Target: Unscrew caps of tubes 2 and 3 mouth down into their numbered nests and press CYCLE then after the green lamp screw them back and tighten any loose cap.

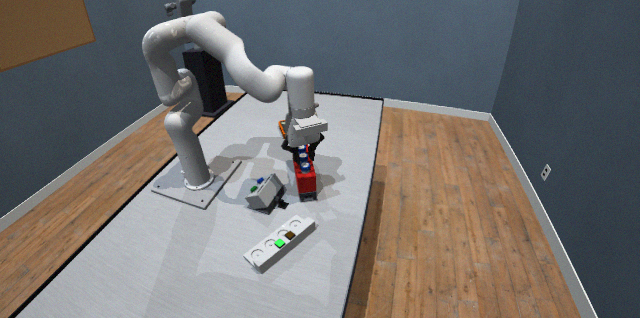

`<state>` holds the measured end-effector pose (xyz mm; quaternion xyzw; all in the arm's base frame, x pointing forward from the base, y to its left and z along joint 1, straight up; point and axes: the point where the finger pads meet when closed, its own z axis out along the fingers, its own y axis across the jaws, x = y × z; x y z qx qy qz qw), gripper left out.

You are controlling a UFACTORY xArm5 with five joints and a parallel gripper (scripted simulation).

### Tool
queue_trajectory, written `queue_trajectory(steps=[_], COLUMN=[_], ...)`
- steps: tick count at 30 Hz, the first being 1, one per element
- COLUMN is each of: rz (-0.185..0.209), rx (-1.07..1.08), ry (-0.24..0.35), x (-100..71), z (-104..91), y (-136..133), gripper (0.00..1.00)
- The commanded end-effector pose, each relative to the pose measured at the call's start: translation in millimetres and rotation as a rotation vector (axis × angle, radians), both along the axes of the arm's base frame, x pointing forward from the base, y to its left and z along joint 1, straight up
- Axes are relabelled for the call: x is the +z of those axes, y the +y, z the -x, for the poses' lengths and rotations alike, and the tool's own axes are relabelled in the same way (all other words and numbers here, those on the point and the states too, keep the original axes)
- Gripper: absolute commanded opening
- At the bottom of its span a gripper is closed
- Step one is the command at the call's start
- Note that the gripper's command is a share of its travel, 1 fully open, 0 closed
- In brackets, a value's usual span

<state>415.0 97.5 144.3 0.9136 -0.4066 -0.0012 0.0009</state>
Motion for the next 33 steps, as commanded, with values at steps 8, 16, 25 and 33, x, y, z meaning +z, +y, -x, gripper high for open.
queue_trajectory(steps=[8,16,25,33], rz=[-0.002,-0.002,-0.002,-0.002], rx=[0.0,0.0,0.0,0.0], ry=[-0.007,-0.007,-0.007,-0.007], x=[-17.6,-19.1,-23.6,-26.6], z=[-2.4,-2.4,-2.3,-2.3], y=[0.4,0.4,0.4,0.4], gripper=[0.46,0.46,0.46,0.46])
